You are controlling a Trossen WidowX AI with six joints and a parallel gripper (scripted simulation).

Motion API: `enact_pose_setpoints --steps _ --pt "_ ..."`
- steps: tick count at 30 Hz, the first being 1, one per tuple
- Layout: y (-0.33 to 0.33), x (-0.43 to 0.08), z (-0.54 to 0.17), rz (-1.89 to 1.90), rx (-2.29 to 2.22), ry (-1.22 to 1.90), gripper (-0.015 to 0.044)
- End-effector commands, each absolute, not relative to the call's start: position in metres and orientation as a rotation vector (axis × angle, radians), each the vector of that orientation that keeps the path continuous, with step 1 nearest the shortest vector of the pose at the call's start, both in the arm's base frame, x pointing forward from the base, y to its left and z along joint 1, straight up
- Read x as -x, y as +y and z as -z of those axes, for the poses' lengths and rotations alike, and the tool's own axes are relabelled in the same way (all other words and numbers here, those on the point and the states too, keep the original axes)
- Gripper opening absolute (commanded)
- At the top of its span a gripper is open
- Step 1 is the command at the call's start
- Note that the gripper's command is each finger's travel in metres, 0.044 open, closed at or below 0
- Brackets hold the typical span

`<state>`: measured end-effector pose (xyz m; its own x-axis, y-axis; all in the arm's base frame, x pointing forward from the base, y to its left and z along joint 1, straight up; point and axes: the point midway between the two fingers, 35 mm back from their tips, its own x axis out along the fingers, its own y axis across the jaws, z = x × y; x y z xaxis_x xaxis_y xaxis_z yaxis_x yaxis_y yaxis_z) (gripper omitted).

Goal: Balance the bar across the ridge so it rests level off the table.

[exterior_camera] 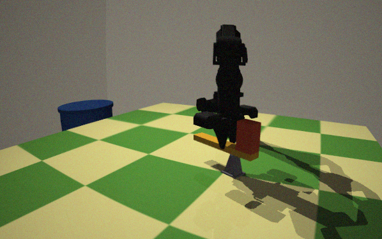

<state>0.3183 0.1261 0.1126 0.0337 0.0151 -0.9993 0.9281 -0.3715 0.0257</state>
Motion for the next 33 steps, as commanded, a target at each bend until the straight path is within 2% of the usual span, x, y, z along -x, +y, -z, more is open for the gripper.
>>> enact_pose_setpoints --steps 1,4,33 --pt "0.1261 -0.3183 -0.1126 1.449 -1.515 0.998 0.0105" --pt "0.1261 -0.3183 -0.1126 1.449 -1.515 0.998 0.0167" --pt "0.1261 -0.3183 -0.1126 1.449 -1.515 0.998 0.0171"
